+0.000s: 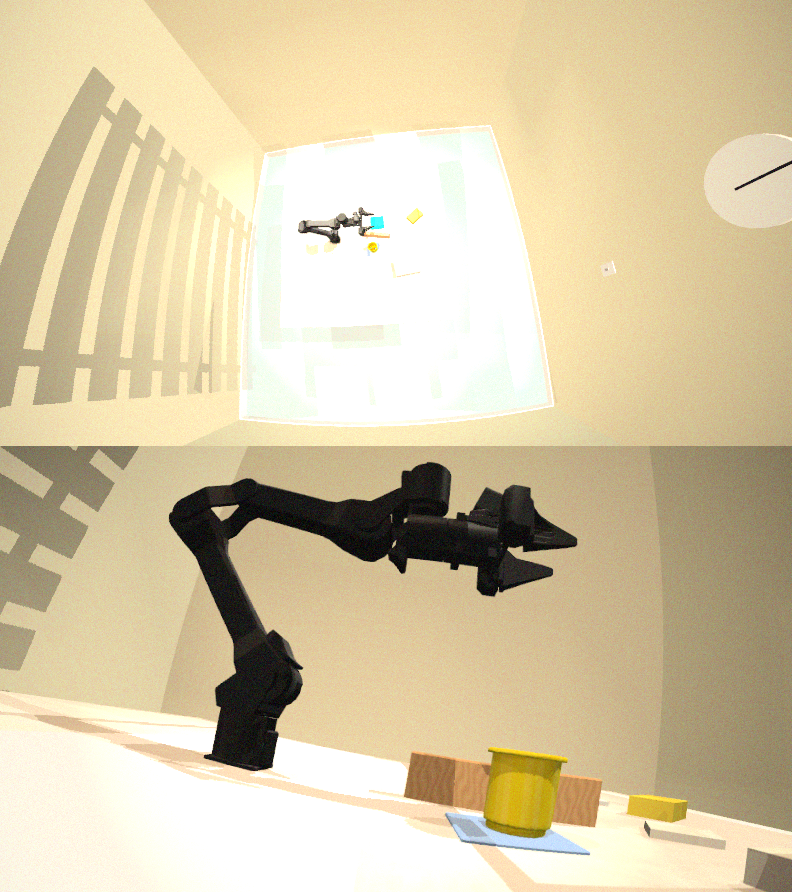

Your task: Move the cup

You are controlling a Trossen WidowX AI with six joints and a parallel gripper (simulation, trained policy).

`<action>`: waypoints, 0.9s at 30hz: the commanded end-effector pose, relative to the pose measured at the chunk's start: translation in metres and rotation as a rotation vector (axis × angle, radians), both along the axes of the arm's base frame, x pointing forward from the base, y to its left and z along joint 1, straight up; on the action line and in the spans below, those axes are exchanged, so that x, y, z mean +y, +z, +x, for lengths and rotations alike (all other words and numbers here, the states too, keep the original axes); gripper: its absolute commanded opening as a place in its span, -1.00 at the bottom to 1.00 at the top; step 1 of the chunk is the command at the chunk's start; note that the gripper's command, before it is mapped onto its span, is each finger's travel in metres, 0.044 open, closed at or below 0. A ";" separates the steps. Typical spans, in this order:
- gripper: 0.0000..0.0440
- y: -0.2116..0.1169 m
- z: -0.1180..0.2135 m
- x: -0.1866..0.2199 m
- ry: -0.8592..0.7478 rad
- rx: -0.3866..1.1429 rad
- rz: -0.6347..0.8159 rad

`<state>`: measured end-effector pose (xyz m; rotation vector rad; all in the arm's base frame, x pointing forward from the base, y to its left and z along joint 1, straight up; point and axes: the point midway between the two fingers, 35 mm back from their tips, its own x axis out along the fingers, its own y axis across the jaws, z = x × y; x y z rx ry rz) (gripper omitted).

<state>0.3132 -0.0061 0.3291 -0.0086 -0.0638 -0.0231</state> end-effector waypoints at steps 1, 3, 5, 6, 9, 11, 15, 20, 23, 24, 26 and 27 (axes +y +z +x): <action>0.70 -0.001 0.000 0.000 -0.002 0.007 0.005; 0.46 -0.004 0.001 0.000 -0.006 0.024 0.016; 0.22 -0.006 0.001 0.000 -0.008 0.044 0.029; 0.10 -0.008 0.001 0.001 -0.009 0.055 0.036; -0.26 -0.013 0.002 0.002 -0.007 0.090 0.056; -0.49 -0.016 0.002 0.004 -0.005 0.116 0.069; -0.69 -0.023 0.004 0.008 0.004 0.175 0.096; -0.67 -0.029 0.007 0.016 0.021 0.248 0.132; -0.58 -0.033 0.008 0.020 0.029 0.293 0.154; -0.53 -0.034 0.008 0.021 0.031 0.307 0.161; -0.46 -0.035 0.009 0.023 0.034 0.337 0.175; -0.44 -0.036 0.009 0.024 0.035 0.352 0.182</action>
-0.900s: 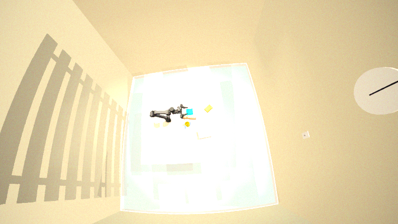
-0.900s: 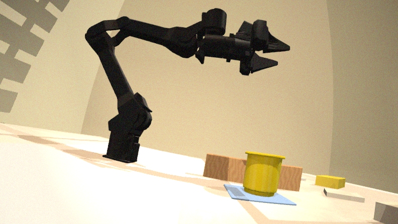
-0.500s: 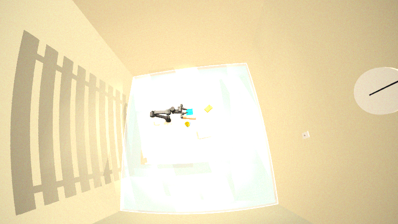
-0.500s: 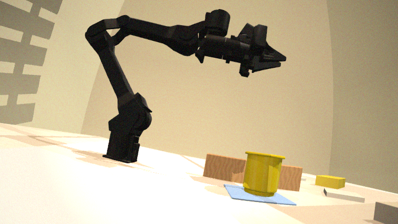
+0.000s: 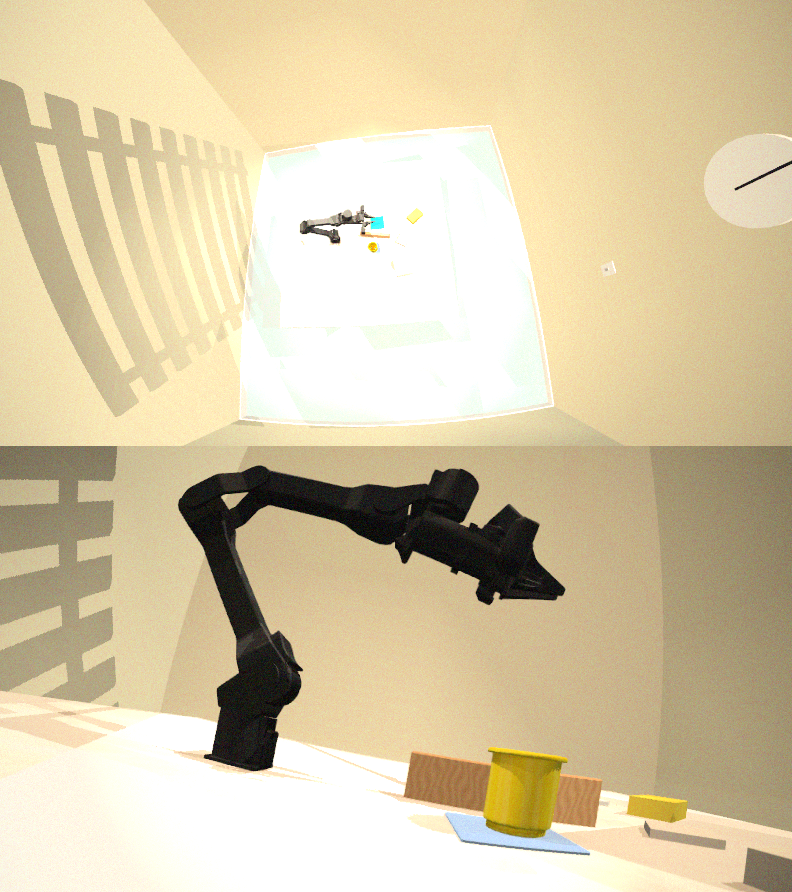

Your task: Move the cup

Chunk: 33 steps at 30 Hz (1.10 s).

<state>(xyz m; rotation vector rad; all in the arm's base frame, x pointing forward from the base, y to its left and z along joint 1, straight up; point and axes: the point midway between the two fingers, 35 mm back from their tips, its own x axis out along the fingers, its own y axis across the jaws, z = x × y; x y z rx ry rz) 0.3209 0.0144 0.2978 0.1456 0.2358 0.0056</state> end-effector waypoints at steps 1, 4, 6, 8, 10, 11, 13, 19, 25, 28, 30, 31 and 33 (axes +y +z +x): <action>-0.43 -0.006 0.002 0.005 0.005 0.069 0.032; -0.44 -0.009 0.003 0.008 0.007 0.116 0.051; -0.45 -0.011 0.003 0.011 0.008 0.149 0.063; -0.47 -0.014 0.003 0.013 0.008 0.181 0.074; -0.48 -0.016 0.003 0.014 0.007 0.214 0.084; -0.49 -0.018 0.003 0.015 0.007 0.231 0.089; -0.50 -0.020 0.003 0.017 0.005 0.265 0.097; -0.51 -0.029 0.003 0.021 -0.003 0.367 0.113; -0.46 -0.038 0.001 0.023 -0.015 0.469 0.117; -0.43 -0.042 -0.001 0.024 -0.022 0.520 0.115; -0.41 -0.045 -0.002 0.024 -0.026 0.553 0.112; -0.40 -0.047 -0.003 0.024 -0.029 0.570 0.111; -0.40 -0.049 -0.004 0.024 -0.033 0.604 0.107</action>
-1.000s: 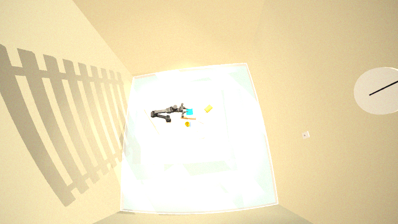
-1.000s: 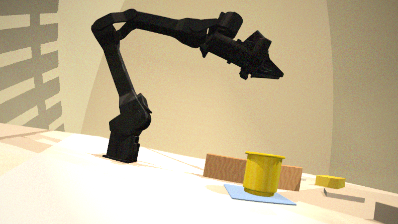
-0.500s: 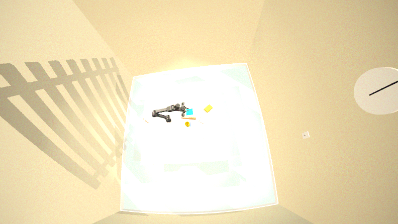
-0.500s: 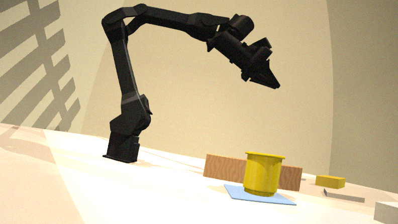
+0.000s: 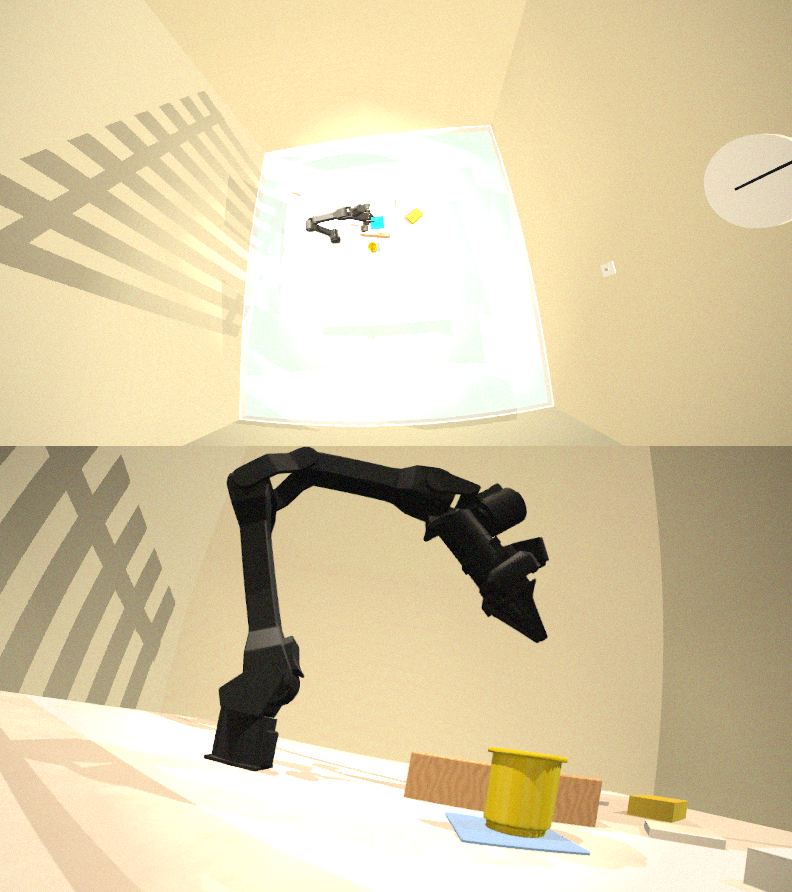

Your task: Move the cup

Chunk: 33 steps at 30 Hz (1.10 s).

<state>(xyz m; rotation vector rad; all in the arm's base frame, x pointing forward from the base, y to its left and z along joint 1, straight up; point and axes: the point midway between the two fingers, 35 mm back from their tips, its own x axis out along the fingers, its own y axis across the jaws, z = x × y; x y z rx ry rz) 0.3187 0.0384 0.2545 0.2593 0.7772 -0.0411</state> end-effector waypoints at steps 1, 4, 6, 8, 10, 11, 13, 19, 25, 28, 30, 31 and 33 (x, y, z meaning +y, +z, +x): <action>-0.39 -0.008 -0.002 -0.001 -0.009 0.078 -0.009; -0.39 -0.012 -0.004 -0.001 -0.010 0.128 -0.017; -0.39 -0.014 -0.006 -0.002 -0.011 0.162 -0.023; -0.38 -0.017 -0.008 -0.002 -0.011 0.195 -0.030; -0.38 -0.020 -0.009 -0.003 -0.011 0.228 -0.037; -0.39 -0.021 -0.010 -0.004 -0.011 0.244 -0.041; -0.39 -0.023 -0.012 -0.005 -0.011 0.277 -0.049; -0.42 -0.031 -0.016 -0.010 -0.007 0.373 -0.077; -0.43 -0.039 -0.019 -0.017 0.001 0.465 -0.108; -0.42 -0.044 -0.020 -0.022 0.006 0.509 -0.122; -0.40 -0.047 -0.021 -0.025 0.010 0.538 -0.130; -0.40 -0.048 -0.022 -0.026 0.012 0.553 -0.134; -0.39 -0.051 -0.022 -0.030 0.016 0.581 -0.142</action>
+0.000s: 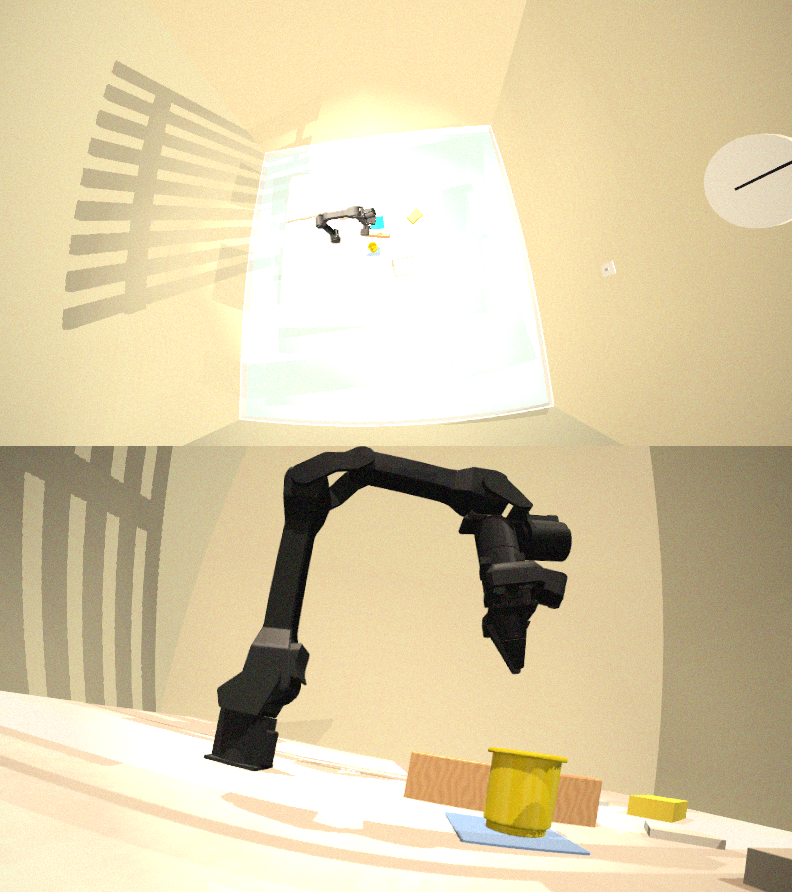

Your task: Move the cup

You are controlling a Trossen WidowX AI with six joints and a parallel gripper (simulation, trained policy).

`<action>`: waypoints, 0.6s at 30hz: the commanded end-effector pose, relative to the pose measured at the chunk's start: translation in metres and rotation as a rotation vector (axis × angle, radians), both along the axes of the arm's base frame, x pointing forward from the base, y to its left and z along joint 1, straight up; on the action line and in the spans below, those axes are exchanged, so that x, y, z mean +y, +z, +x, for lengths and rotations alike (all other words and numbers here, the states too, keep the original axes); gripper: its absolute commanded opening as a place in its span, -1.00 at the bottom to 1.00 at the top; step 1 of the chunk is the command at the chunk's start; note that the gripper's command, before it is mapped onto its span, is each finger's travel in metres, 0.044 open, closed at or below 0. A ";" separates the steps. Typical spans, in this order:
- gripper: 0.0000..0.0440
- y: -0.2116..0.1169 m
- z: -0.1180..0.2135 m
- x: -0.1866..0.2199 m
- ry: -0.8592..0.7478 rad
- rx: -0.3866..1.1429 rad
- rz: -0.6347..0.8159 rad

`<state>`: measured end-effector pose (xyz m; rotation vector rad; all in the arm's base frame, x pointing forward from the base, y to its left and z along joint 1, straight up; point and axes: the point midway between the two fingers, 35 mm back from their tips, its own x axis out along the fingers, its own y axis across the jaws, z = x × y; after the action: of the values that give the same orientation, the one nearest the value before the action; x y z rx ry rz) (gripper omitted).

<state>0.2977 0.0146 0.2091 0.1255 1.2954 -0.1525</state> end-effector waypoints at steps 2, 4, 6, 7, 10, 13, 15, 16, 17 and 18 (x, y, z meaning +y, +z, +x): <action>-0.38 -0.009 -0.002 -0.009 0.012 0.082 -0.023; -0.37 -0.012 -0.003 -0.013 0.015 0.108 -0.029; -0.37 -0.016 -0.003 -0.017 0.018 0.134 -0.034; -0.37 -0.017 -0.004 -0.018 0.020 0.146 -0.037; -0.38 -0.022 -0.004 -0.024 0.023 0.182 -0.043; -0.38 -0.027 -0.005 -0.029 0.026 0.215 -0.048; -0.39 -0.031 -0.005 -0.033 0.027 0.233 -0.051; -0.39 -0.033 -0.006 -0.035 0.028 0.242 -0.053; -0.39 -0.035 -0.006 -0.037 0.028 0.249 -0.054; -0.39 -0.037 -0.006 -0.039 0.029 0.255 -0.055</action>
<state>0.2929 -0.0173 0.1798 0.0540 1.5094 -0.1797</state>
